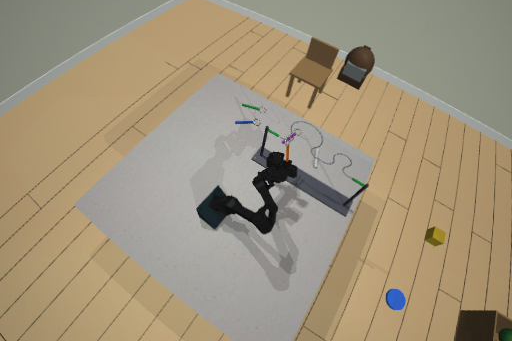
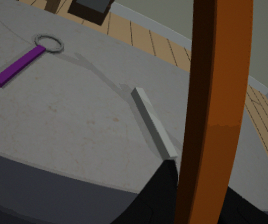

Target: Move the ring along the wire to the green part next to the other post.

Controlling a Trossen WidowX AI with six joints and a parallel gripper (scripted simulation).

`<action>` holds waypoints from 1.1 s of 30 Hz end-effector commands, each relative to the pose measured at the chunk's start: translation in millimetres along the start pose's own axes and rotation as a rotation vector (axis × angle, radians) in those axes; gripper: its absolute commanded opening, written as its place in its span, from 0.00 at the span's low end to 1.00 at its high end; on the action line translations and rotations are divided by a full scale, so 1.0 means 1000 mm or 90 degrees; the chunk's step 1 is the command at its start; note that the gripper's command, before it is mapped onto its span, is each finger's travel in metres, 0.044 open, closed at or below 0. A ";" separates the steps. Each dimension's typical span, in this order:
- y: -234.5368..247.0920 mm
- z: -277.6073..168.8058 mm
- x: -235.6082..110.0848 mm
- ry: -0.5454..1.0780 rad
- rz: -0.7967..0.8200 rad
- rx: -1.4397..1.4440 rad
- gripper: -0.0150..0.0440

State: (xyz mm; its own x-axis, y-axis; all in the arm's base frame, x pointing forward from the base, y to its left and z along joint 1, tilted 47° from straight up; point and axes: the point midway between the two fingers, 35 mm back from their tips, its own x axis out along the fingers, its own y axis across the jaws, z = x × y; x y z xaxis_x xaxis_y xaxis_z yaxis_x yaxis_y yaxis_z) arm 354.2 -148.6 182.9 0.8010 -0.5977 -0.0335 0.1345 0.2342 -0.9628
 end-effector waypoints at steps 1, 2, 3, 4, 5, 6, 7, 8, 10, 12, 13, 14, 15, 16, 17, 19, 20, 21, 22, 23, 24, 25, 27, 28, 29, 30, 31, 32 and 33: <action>0.015 0.000 -0.003 0.008 0.024 0.050 0.00; 0.019 0.001 -0.003 0.009 0.030 0.062 0.00; 0.022 0.001 -0.004 0.011 0.035 0.073 0.00; 0.025 0.002 -0.005 0.012 0.040 0.085 0.00; 0.028 0.002 -0.005 0.014 0.045 0.096 0.00; 0.031 0.003 -0.006 0.015 0.050 0.107 0.00; 0.036 0.003 -0.007 0.017 0.057 0.121 0.00; 0.040 0.004 -0.008 0.019 0.063 0.135 0.00; 0.046 0.006 -0.009 0.022 0.072 0.155 0.00; 0.051 0.007 -0.011 0.024 0.079 0.172 0.00; 0.053 0.008 -0.011 0.025 0.082 0.179 0.00; 0.055 0.009 -0.012 0.026 0.086 0.186 0.00; 0.057 0.010 -0.012 0.026 0.089 0.193 0.00; 0.059 0.011 -0.013 0.027 0.092 0.200 0.00; 0.062 0.012 -0.014 0.028 0.096 0.208 0.00; 0.066 0.013 -0.015 0.030 0.101 0.219 0.00; 0.068 0.014 -0.016 0.030 0.103 0.224 0.00; 0.070 0.015 -0.016 0.031 0.105 0.228 0.00; 0.071 0.015 -0.017 0.031 0.106 0.232 0.00; 0.072 0.016 -0.017 0.032 0.107 0.235 0.00; 0.074 0.017 -0.018 0.032 0.109 0.237 0.00; 0.075 0.017 -0.018 0.032 0.110 0.240 0.00; 0.078 0.018 -0.019 0.033 0.112 0.245 0.00; 0.079 0.019 -0.019 0.033 0.113 0.246 0.00; 0.080 0.019 -0.020 0.033 0.113 0.248 0.00; 0.081 0.020 -0.020 0.033 0.114 0.249 0.00; 0.082 0.020 -0.021 0.033 0.115 0.251 0.00; 0.083 0.021 -0.021 0.034 0.115 0.252 0.00; 0.084 0.021 -0.021 0.034 0.116 0.252 0.00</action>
State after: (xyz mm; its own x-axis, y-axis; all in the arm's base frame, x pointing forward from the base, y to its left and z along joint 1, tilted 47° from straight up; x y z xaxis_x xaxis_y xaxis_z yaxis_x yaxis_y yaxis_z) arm 360.6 -103.1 110.6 0.8025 -0.5564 -0.2155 0.2111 0.6025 -0.7697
